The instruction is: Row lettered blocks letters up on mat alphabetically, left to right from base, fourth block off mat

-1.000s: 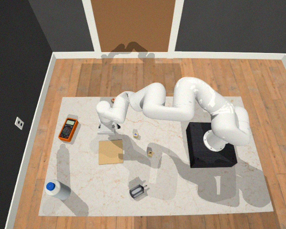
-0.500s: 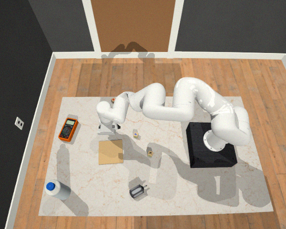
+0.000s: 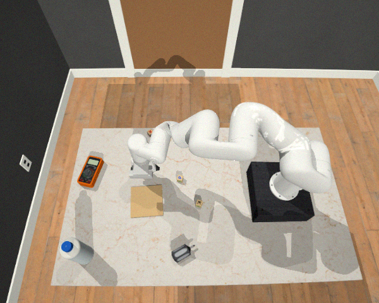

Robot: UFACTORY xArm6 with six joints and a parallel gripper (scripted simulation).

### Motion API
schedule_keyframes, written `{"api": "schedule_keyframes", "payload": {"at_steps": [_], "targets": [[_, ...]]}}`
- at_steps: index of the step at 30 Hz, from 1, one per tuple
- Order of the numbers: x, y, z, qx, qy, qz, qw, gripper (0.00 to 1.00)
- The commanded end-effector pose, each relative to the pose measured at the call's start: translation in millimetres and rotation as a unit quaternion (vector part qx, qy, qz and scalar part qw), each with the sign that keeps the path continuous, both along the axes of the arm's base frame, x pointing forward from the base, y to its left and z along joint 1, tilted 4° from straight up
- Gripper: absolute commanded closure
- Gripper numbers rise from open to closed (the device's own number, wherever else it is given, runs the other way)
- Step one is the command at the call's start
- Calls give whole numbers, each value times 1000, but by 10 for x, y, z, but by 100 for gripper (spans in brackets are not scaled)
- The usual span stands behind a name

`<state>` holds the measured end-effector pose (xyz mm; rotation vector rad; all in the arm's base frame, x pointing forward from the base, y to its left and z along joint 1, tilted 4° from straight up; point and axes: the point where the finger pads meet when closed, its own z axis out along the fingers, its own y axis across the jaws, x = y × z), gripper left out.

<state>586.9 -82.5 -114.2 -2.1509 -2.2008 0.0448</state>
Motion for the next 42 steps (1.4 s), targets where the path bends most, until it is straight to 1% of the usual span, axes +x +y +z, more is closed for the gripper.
{"api": "schedule_keyframes", "payload": {"at_steps": [1,17,18,20,21,23,24,28,29,31,32,42], "targets": [[26,-4,27,0,-3,0,1000,77],[26,-4,27,0,-3,0,1000,77],[26,-4,27,0,-3,0,1000,73],[26,-4,27,0,-3,0,1000,73],[26,-4,27,0,-3,0,1000,69],[26,-4,27,0,-3,0,1000,69],[26,-4,27,0,-3,0,1000,65],[26,-4,27,0,-3,0,1000,65],[26,-4,27,0,-3,0,1000,61],[26,-4,27,0,-3,0,1000,61],[26,-4,27,0,-3,0,1000,57],[26,-4,29,0,-3,0,1000,57]]}}
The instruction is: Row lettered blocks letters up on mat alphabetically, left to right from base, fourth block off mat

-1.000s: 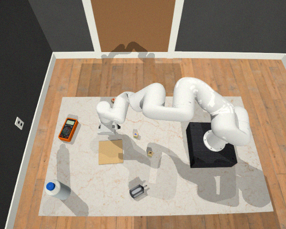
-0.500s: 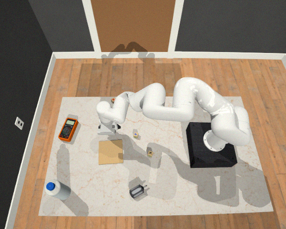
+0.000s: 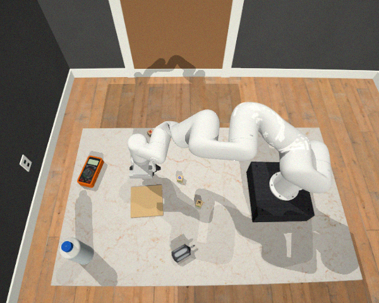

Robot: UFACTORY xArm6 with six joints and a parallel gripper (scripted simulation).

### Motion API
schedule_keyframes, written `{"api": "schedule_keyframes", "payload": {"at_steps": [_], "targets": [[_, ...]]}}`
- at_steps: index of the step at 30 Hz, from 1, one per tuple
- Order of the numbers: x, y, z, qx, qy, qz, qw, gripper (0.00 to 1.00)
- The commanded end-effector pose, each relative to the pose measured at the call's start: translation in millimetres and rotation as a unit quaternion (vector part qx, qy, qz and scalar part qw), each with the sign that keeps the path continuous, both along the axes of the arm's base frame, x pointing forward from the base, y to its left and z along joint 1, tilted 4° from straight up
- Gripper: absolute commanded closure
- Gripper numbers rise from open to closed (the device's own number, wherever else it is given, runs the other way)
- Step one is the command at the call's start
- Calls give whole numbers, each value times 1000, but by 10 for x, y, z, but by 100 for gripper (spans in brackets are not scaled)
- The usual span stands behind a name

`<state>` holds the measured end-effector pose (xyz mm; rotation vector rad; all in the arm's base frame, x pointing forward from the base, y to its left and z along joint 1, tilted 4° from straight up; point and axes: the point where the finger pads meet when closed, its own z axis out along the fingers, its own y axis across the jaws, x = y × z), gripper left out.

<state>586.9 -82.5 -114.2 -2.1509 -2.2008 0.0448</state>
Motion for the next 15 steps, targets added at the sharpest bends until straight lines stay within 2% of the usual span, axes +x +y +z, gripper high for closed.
{"api": "schedule_keyframes", "payload": {"at_steps": [1,8,15], "targets": [[26,-4,29,0,-3,0,1000,57],[32,-6,126,0,-3,0,1000,57],[52,-14,449,0,-3,0,1000,57]]}}
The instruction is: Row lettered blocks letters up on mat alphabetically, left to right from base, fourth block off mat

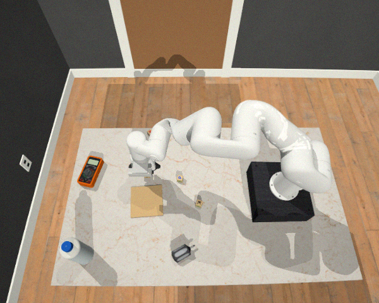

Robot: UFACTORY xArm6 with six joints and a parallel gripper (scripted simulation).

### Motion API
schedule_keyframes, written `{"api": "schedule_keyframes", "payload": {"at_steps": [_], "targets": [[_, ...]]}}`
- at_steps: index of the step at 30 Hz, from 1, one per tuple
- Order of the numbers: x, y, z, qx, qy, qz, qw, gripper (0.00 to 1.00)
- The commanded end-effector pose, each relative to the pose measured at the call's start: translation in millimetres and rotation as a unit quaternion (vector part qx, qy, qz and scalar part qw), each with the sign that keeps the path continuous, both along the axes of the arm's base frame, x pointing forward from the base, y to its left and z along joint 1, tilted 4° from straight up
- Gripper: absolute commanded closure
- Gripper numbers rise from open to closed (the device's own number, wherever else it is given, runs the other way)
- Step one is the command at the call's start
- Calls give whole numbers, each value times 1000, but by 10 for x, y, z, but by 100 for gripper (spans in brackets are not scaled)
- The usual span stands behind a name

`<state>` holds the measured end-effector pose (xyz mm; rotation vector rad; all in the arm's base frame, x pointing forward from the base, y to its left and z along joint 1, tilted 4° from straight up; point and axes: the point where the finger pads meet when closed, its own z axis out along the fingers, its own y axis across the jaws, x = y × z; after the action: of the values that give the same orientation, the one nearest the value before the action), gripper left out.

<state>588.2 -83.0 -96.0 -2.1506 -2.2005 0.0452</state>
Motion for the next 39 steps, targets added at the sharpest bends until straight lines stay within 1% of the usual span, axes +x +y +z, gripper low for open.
{"api": "schedule_keyframes", "payload": {"at_steps": [1,2,4,8,11,14,17,18,39], "targets": [[42,-11,323,0,-3,0,1000,57],[46,-12,379,0,-3,0,1000,57],[46,-12,379,0,-3,0,1000,57],[58,-17,581,-1,-3,0,1000,57],[65,-19,685,-1,-3,0,1000,57],[68,-20,736,-1,-3,0,1000,57],[69,-21,744,-1,-3,0,1000,57],[69,-21,744,-1,-3,0,1000,0],[69,-21,744,-1,-3,0,1000,0]]}}
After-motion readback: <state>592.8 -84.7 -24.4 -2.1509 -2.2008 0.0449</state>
